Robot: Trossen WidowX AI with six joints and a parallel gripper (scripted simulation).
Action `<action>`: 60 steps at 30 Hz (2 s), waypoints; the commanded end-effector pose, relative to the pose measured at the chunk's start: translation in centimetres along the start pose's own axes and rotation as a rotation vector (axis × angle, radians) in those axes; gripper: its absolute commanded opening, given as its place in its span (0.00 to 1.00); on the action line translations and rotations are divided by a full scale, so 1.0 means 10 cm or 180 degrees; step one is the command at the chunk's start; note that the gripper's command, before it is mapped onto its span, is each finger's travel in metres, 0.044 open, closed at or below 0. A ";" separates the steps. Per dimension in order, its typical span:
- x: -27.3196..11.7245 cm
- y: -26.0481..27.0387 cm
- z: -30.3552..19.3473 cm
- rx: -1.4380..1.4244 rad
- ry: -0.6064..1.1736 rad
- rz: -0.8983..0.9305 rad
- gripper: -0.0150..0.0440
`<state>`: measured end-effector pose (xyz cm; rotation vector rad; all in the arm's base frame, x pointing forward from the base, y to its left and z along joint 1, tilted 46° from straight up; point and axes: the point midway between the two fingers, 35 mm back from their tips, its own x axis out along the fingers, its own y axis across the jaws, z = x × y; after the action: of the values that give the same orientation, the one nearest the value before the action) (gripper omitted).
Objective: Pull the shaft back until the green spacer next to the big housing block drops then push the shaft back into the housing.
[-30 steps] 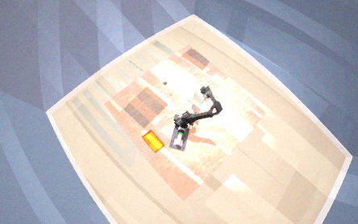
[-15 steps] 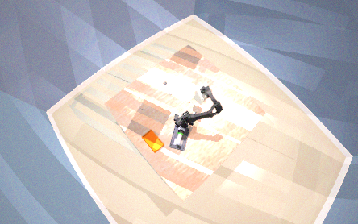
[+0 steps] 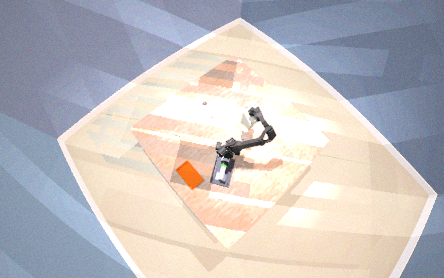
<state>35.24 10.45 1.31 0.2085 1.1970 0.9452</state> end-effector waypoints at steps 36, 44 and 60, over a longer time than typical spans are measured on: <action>0.00 0.00 -0.05 -0.0013 0.0006 -0.0007 0.25; 0.00 0.00 -0.06 -0.0013 0.0006 -0.0007 0.25; 0.00 0.00 -0.07 -0.0013 0.0006 -0.0007 0.25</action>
<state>34.73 10.26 1.07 0.2083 1.1973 0.9450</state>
